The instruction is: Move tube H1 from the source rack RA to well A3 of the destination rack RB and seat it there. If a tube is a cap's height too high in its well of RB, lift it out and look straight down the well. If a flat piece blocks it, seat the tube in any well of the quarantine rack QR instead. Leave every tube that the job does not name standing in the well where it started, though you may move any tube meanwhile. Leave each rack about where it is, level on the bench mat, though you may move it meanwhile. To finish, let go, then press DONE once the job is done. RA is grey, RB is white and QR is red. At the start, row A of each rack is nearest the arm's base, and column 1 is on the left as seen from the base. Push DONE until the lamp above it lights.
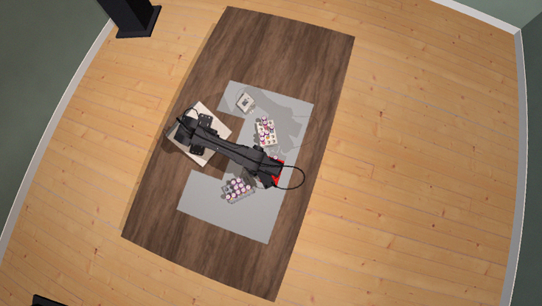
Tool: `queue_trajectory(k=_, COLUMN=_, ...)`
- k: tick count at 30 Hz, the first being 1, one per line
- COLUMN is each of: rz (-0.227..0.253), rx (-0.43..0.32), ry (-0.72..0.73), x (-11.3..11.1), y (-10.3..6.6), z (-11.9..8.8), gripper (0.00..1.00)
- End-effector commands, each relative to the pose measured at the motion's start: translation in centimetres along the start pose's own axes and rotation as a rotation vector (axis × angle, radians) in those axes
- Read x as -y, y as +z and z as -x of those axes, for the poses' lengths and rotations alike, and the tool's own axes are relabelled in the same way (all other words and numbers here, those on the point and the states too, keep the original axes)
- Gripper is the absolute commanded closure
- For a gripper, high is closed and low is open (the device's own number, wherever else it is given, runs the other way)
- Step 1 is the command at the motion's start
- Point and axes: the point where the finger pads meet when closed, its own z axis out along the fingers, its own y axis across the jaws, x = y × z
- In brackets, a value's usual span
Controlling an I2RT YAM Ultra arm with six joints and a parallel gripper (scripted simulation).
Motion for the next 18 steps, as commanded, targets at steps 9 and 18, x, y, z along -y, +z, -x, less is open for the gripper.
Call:
queue_trajectory(k=9, rz=-0.001, rx=0.041, ry=0.028, x=0.1, y=-0.5, z=-5.5, gripper=0.7)
queue_trajectory(k=18, rz=0.024, rx=0.055, ry=0.039, x=-6.1, y=-1.0, z=-2.2, gripper=0.7)
